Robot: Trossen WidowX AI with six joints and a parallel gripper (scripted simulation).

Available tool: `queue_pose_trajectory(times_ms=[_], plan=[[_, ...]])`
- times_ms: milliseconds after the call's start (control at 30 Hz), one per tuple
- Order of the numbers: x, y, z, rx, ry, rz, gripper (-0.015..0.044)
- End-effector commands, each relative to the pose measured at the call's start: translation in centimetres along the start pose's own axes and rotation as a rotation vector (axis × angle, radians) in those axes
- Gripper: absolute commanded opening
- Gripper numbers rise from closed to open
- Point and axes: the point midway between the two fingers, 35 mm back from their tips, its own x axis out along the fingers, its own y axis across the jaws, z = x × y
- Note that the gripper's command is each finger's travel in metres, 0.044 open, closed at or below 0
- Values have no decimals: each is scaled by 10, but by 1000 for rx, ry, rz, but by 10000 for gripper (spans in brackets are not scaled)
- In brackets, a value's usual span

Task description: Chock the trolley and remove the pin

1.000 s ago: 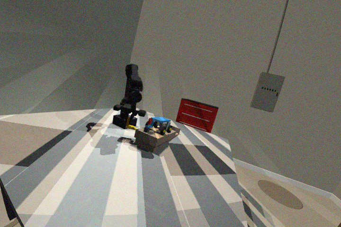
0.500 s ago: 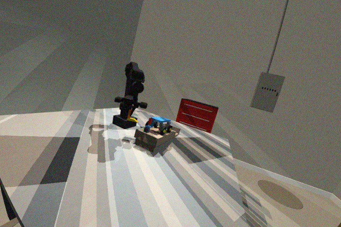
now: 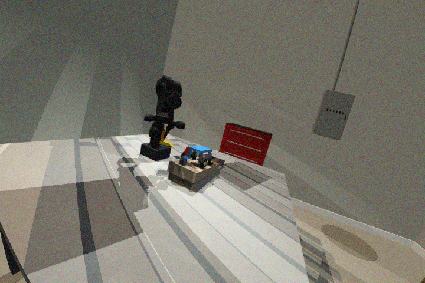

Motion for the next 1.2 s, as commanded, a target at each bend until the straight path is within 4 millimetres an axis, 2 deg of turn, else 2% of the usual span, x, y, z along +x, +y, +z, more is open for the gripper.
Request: queue_pose_trajectory(times_ms=[0,1167], plan=[[-1,1,0,-66,2,6,0],[-1,1,0,-1245,-9,9,0]])
